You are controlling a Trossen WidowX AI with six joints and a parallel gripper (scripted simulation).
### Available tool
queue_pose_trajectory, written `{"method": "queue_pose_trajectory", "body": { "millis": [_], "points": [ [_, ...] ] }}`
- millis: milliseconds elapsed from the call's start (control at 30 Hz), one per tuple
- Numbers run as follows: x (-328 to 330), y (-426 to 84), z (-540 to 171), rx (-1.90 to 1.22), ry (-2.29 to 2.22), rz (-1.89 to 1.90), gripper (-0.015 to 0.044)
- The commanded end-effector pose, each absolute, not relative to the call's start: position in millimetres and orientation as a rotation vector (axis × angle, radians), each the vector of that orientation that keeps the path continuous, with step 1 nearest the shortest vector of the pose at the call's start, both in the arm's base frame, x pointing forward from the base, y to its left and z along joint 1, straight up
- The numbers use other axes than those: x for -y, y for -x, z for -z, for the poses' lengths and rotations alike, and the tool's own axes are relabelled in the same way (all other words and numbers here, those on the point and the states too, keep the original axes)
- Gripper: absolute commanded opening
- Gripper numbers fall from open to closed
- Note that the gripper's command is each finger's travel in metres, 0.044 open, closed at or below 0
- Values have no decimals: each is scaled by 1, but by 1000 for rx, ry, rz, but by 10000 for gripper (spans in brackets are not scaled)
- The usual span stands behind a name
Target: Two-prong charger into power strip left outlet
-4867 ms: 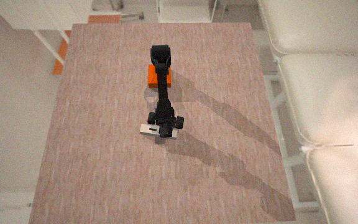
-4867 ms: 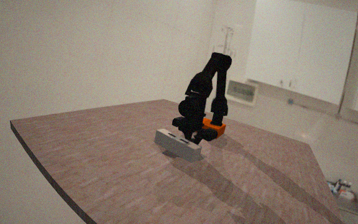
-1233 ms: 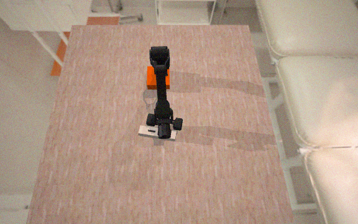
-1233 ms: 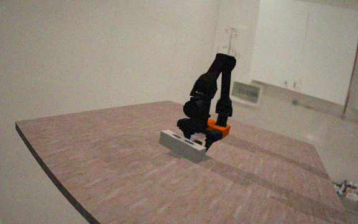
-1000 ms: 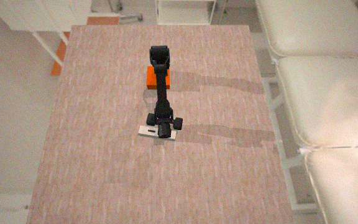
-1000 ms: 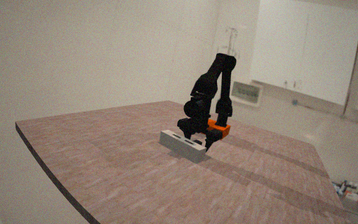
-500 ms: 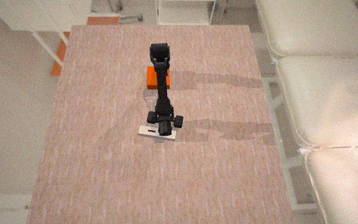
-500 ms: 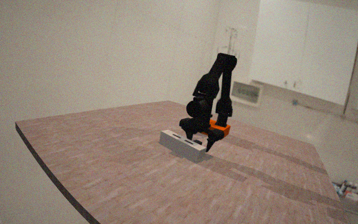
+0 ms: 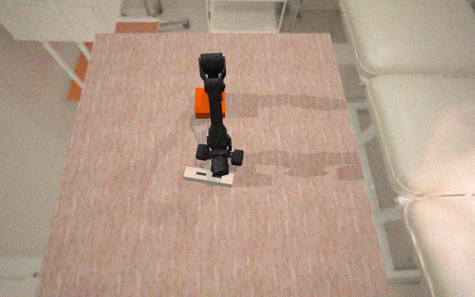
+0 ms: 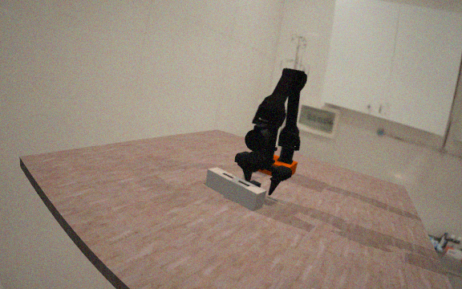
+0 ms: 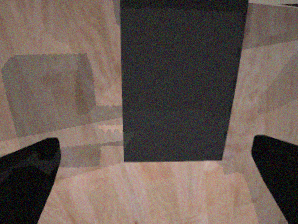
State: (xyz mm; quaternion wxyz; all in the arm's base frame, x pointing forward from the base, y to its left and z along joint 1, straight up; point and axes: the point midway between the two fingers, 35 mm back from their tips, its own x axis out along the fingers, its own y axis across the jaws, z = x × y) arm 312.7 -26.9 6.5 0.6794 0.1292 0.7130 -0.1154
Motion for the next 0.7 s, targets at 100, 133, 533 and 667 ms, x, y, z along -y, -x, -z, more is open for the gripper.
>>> {"method": "queue_pose_trajectory", "body": {
  "millis": [100,133,533,667],
  "points": [
    [24,-306,-7,-1598,-292,262,440],
    [24,-305,-7,-1598,-292,262,440],
    [20,-292,-6,-1598,-292,262,440],
    [18,-288,-5,-1598,-292,262,440]
  ]
}}
